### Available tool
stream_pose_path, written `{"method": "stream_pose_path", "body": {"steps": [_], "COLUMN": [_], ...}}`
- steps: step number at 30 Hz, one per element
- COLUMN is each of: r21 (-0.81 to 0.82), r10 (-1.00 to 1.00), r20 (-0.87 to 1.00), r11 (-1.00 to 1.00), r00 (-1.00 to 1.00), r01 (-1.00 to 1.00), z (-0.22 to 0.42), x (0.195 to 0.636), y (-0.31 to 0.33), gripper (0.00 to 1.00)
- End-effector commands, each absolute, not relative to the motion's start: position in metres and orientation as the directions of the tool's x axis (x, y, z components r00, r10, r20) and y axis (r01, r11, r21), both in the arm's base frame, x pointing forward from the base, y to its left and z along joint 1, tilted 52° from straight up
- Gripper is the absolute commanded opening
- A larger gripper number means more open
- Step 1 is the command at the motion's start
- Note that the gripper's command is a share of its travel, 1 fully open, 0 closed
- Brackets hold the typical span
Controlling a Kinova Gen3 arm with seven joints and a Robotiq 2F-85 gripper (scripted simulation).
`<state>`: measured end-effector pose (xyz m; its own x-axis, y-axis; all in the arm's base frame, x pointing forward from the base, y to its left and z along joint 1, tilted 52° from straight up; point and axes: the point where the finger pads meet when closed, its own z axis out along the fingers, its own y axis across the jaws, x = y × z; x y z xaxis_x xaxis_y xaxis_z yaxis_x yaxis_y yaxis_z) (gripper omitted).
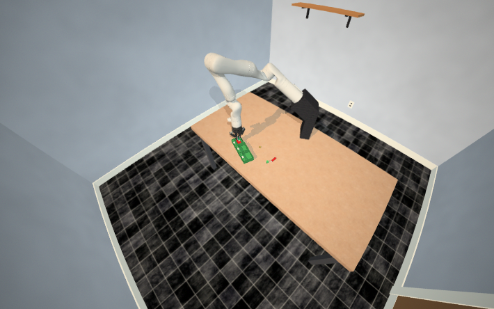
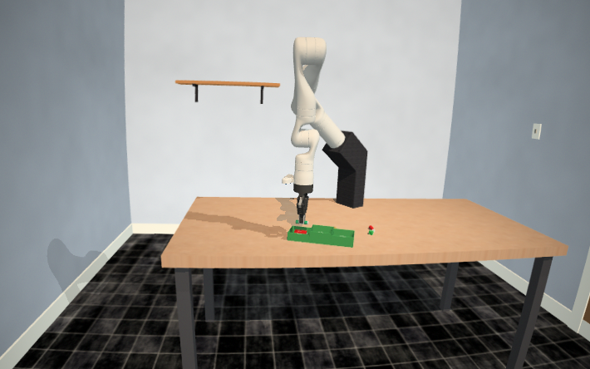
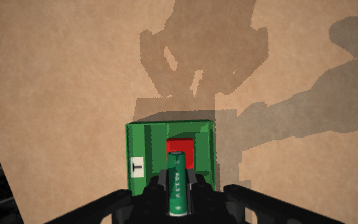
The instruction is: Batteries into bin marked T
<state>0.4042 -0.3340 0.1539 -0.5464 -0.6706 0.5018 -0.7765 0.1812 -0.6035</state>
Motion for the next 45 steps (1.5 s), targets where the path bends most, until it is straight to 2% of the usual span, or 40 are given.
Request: {"method": "stream_pose_path", "body": {"steps": [1, 24, 25, 45], "r21": [-0.601, -0.601, -0.601, -0.601], "r10": [-0.664, -0.664, -0.664, -0.664], "r20": [0.505, 0.505, 0.505, 0.505], "r11": [0.187, 0.187, 0.187, 0.187], "r00": [-0.551, -0.551, -0.551, -0.551], "r01": [-0.777, -0.777, -0.777, -0.777], "z": [0.150, 0.141, 0.141, 0.142], "x": [0.402, 0.406, 0.406, 0.405], "y": [-0.342, -0.354, -0.354, -0.352], "gripper": [0.09, 0.09, 0.29, 0.29]}}
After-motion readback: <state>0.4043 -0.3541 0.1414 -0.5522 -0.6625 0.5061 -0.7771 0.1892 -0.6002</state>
